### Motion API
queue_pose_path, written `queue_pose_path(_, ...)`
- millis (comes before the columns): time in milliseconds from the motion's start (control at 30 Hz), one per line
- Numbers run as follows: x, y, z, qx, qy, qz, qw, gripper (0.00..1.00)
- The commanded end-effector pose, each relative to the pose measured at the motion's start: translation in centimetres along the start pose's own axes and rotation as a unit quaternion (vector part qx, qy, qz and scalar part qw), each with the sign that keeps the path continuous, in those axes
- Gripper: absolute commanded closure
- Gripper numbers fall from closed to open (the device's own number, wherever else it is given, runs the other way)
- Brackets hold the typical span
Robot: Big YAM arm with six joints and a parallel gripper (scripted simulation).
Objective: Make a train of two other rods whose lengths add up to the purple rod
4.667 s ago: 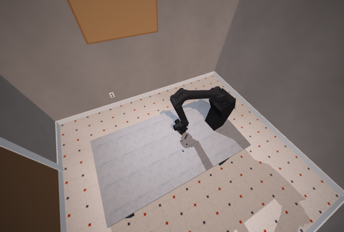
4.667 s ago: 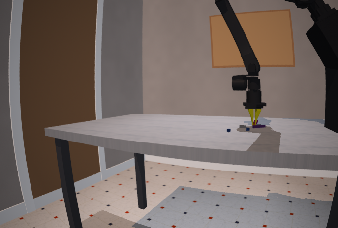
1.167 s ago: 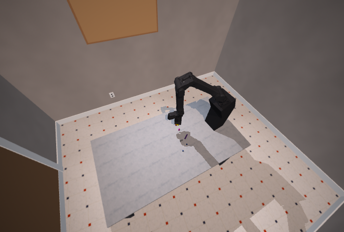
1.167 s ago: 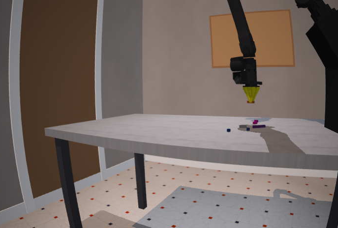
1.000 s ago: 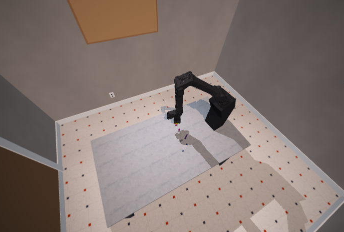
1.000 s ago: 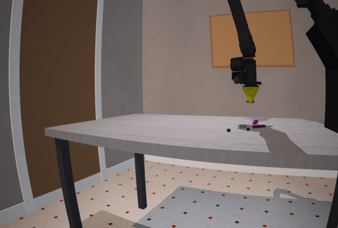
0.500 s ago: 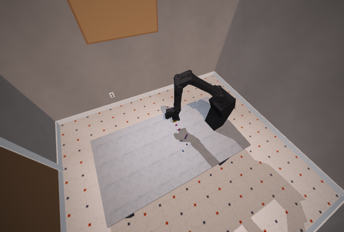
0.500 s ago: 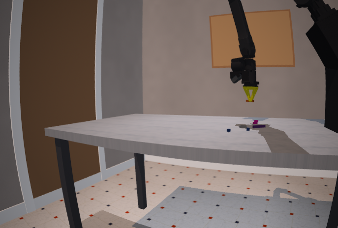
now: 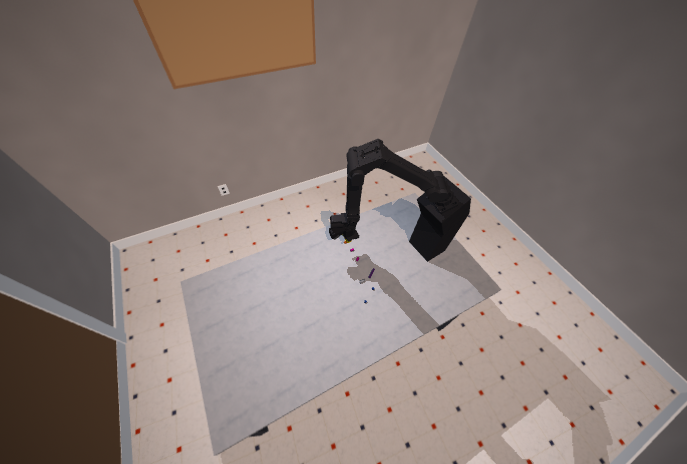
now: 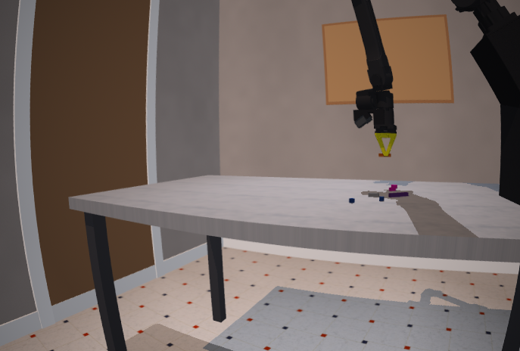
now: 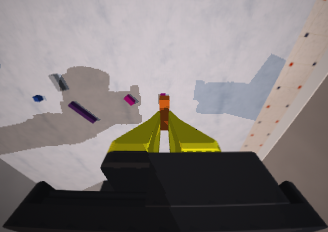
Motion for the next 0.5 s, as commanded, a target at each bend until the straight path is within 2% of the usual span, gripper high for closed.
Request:
queue_pose_path(0,-0.4,0.4,0.0,0.003,-0.010,0.009,1.000,0.96)
queue_pose_path(267,-0.2,0.5,0.0,0.002,-0.012,0.005,1.000,0.96)
queue_pose_path(467,0.2,1.7,0.4,0.002,-0.010,-0.003,1.000,0.96)
Point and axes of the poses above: the point where the finger pads meet when closed, its own y axis out along the fingers, its own z axis across the jaws, x = y × z, the point moved 6 cm from there along -y, back along the fingers, and after that the axes turned 7 degrees about y, right-handed, at the moved point
